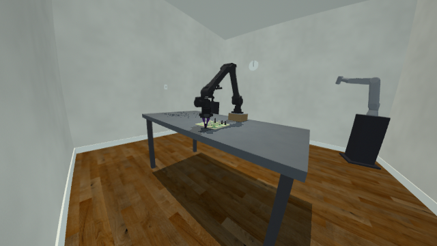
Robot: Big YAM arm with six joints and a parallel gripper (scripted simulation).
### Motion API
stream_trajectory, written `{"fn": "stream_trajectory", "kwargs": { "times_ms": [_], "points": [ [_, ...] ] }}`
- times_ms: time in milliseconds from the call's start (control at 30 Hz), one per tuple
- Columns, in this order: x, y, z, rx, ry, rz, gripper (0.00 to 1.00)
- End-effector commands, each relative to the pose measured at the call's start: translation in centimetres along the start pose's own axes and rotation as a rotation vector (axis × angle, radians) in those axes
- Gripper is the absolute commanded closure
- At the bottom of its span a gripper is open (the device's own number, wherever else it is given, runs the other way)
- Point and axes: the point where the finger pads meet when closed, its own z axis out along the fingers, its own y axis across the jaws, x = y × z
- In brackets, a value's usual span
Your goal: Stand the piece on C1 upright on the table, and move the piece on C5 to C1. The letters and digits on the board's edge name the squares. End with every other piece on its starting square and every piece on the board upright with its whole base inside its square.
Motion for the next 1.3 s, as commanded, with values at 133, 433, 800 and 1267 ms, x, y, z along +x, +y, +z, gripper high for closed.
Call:
{"fn": "stream_trajectory", "kwargs": {
  "times_ms": [133, 433, 800, 1267],
  "points": [
    [-1.58, -2.41, -2.10, 0.040, -0.044, 0.009, 1.00],
    [-1.58, -2.41, -2.10, 0.040, -0.044, 0.009, 1.00],
    [-1.59, -2.42, -1.81, 0.039, -0.043, 0.009, 1.00],
    [-1.99, -2.84, -2.31, 0.058, -0.063, 0.010, 1.00]
  ]
}}
